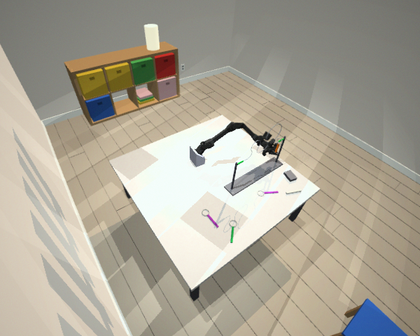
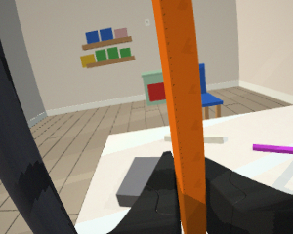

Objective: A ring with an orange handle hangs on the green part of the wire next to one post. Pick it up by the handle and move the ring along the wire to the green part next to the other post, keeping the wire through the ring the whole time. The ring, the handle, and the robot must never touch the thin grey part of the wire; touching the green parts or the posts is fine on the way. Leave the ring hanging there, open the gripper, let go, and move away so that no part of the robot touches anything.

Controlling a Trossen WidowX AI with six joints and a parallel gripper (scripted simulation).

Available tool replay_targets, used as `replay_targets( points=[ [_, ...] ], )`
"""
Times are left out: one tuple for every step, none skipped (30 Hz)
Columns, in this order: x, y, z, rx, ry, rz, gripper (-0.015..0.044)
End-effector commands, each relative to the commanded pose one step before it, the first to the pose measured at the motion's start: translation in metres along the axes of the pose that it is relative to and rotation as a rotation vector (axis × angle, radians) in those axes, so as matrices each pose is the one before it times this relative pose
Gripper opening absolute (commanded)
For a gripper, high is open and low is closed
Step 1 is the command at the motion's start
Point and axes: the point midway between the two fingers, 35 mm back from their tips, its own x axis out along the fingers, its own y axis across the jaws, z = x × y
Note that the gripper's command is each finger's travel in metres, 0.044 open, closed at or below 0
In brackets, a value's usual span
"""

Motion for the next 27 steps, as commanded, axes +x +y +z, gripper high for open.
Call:
replay_targets(
  points=[
    [-0.00677, -0.00319, 0.00118, 0.0036, 0.04968, 0.00374, -0.0150],
    [-0.00250, -0.00115, 0.00011, -0.0001, 0.02001, 0.00005, -0.0150],
    [-0.00244, -0.00112, 0.00010, -0.0001, 0.01940, -0.00001, -0.0150],
    [-0.00231, -0.00107, 0.00010, -0.0001, 0.01836, -0.00004, -0.0150],
    [-0.00222, -0.00102, 0.00010, -0.0001, 0.01762, -0.00004, -0.0150],
    [-0.00218, -0.00101, 0.00009, -0.0002, 0.01728, -0.00007, -0.0150],
    [-0.00216, -0.00101, 0.00009, -0.0003, 0.01718, -0.00009, -0.0150],
    [-0.00216, -0.00102, 0.00008, -0.0004, 0.01719, -0.00012, -0.0150],
    [-0.00216, -0.00102, 0.00007, -0.0004, 0.01721, -0.00015, -0.0150],
    [-0.00216, -0.00103, 0.00006, -0.0005, 0.01722, -0.00017, -0.0150],
    [-0.00215, -0.00106, 0.00005, -0.0007, 0.01723, -0.00029, -0.0150],
    [-0.00215, -0.00108, 0.00004, -0.0009, 0.01724, -0.00036, -0.0150],
    [-0.00215, -0.00110, 0.00003, -0.0010, 0.01725, -0.00042, -0.0150],
    [-0.00215, -0.00110, 0.00003, -0.0011, 0.01725, -0.00046, -0.0150],
    [-0.00215, -0.00111, 0.00003, -0.0012, 0.01725, -0.00050, -0.0150],
    [-0.00215, -0.00117, 0.00002, -0.0016, 0.01727, -0.00073, -0.0150],
    [-0.00216, -0.00120, 0.00002, -0.0019, 0.01731, -0.00088, -0.0150],
    [-0.00217, -0.00123, 0.00002, -0.0021, 0.01733, -0.00098, -0.0150],
    [-0.00217, -0.00124, 0.00002, -0.0023, 0.01734, -0.00105, -0.0150],
    [-0.00217, -0.00126, 0.00002, -0.0024, 0.01734, -0.00112, -0.0150],
    [-0.00217, -0.00134, 0.00002, -0.0031, 0.01735, -0.00156, -0.0150],
    [-0.00218, -0.00141, 0.00002, -0.0036, 0.01742, -0.00187, -0.0150],
    [-0.00219, -0.00145, 0.00002, -0.0039, 0.01748, -0.00207, -0.0150],
    [-0.00219, -0.00148, 0.00001, -0.0041, 0.01751, -0.00221, -0.0150],
    [-0.00217, -0.00151, 0.00000, -0.0043, 0.01728, -0.00234, -0.0150],
    [-0.00215, -0.00246, -0.00008, -0.0077, 0.01683, -0.00450, -0.0150],
    [-0.00151, -0.00311, -0.00017, -0.0104, 0.01170, -0.00623, -0.0150]
  ],
)
